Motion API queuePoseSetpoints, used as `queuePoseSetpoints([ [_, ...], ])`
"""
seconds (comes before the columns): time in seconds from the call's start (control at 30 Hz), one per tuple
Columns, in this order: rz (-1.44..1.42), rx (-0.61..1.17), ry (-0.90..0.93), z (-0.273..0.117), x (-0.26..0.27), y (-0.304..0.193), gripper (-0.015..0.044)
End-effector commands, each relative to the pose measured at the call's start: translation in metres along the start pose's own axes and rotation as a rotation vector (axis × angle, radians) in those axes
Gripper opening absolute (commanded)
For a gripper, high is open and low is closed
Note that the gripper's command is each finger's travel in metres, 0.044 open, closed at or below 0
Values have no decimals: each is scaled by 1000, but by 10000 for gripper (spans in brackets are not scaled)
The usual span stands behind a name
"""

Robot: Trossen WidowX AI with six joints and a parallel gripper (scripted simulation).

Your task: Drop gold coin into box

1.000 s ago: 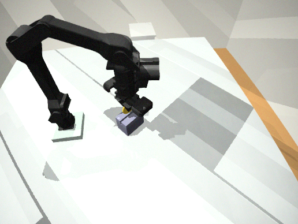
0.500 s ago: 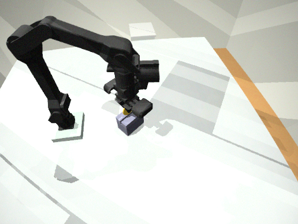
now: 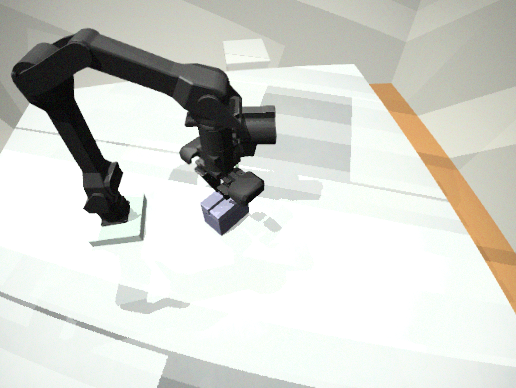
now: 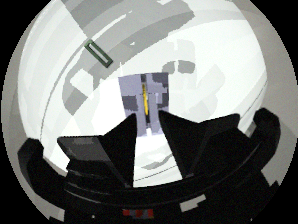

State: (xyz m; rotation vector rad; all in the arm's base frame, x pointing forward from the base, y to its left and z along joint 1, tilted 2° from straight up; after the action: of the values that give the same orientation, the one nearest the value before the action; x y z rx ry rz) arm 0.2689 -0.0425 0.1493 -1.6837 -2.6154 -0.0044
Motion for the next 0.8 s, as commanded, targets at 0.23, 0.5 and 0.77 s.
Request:
queuePoseSetpoints([
  [0.23,0,-1,-1,-3,0,0,213],
  [0.5,0,1,0,-25,0,0,423],
  [0.77,0,6,4,-61,2,-3,440],
])
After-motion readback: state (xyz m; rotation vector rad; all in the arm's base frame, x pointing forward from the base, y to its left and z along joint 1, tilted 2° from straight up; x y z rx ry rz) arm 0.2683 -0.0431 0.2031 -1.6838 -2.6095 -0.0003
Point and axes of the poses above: the point midway between the two fingers, 35 mm back from their tips, its own z axis out along the fingers, its own x axis across the jaws, y = z × x, the point moved 6 cm from there along -z, back along the fingers, and after that the axes turned 12 degrees about z, right-handed, at the moved point
